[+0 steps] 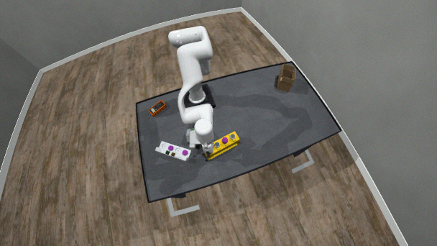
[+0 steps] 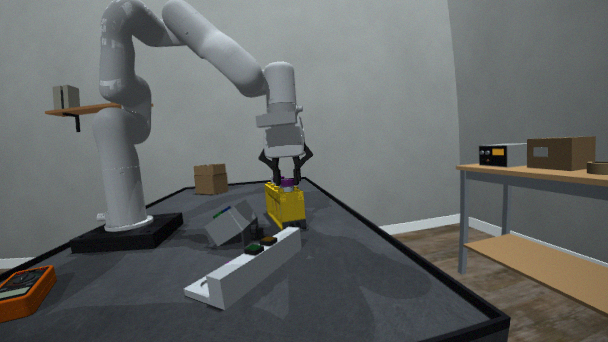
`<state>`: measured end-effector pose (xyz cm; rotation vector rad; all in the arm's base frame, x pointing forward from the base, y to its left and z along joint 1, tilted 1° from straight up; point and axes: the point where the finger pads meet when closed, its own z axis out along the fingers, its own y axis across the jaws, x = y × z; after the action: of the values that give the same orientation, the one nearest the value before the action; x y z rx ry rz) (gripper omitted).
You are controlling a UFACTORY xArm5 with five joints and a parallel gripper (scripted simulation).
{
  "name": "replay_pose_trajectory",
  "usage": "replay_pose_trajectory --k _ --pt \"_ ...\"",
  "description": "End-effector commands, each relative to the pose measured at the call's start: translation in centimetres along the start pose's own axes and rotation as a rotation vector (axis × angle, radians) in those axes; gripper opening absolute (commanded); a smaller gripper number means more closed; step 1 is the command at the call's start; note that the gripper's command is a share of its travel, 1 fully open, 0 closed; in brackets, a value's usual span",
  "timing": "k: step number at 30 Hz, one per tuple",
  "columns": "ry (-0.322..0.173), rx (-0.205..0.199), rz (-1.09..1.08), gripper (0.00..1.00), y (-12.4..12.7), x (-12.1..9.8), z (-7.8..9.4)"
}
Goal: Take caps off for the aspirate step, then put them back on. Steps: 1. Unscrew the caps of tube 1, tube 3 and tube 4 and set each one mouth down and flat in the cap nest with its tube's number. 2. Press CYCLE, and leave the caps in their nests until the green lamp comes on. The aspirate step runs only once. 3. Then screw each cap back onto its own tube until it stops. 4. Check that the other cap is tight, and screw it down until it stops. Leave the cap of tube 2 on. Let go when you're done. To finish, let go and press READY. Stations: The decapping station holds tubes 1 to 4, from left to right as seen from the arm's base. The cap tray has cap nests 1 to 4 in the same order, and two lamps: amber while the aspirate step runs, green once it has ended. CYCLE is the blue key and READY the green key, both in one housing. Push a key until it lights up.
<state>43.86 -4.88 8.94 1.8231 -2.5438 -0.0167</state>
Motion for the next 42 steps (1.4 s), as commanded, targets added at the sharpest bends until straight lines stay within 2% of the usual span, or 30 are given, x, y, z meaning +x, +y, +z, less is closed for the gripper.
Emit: replay_pose_trajectory --k 1,3,9,10,24,33,35,42 --pt "-0.004 0.003 0.181 0.46 -0.11 -0.03 -0.12" --pt "-0.005 0.002 0.315 0.46 -0.11 -0.03 -0.12" --pt "-0.005 0.002 0.315 0.46 -0.11 -0.03 -0.12" --pt "-0.005 0.002 0.315 0.0 -0.11 -0.03 -0.12" --pt "-0.005 0.002 0.315 0.0 -0.11 -0.03 -0.12" --pt "-0.004 0.003 -0.135 0.0 -0.11 -0.03 -0.14" --pt "-0.004 0.003 -0.135 0.0 -0.11 -0.03 -0.14" --pt "-0.003 0.004 -0.485 0.0 -0.11 -0.03 -0.15"
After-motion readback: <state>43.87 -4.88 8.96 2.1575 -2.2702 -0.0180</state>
